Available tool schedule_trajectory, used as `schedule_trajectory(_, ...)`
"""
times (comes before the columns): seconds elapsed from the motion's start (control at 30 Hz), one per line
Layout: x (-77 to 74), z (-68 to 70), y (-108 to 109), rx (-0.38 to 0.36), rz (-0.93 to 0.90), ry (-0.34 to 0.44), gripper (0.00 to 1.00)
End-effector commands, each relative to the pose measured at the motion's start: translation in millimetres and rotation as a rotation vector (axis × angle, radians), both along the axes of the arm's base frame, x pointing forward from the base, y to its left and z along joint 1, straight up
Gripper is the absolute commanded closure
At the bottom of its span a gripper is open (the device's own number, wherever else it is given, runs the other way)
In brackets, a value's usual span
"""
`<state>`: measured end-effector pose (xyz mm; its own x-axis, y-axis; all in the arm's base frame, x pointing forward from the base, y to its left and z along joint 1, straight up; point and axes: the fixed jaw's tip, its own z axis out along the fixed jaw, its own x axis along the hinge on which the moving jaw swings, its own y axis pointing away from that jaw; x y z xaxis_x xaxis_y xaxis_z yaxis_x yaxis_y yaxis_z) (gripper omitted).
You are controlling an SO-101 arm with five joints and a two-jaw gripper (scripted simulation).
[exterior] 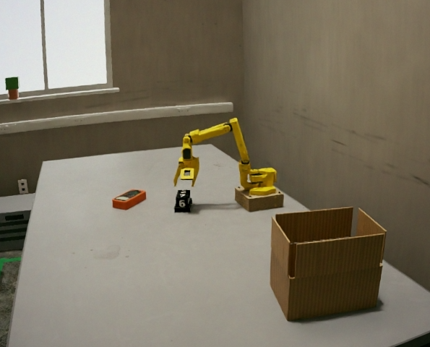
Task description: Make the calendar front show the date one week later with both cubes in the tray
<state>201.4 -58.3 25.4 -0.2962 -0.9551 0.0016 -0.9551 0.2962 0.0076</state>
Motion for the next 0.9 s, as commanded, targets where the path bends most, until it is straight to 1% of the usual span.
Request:
schedule_trajectory(0.0, 1.3, -0.7, -2.2, 0.001, -0.021, -0.001, 0.65)
schedule_trajectory(0.57, 1.3, -1.2, -2.2, 0.001, -0.021, -0.001, 0.65)
schedule_trajectory(0.87, 1.9, -8.0, -2.3, 0.001, -0.021, -0.001, 0.65)
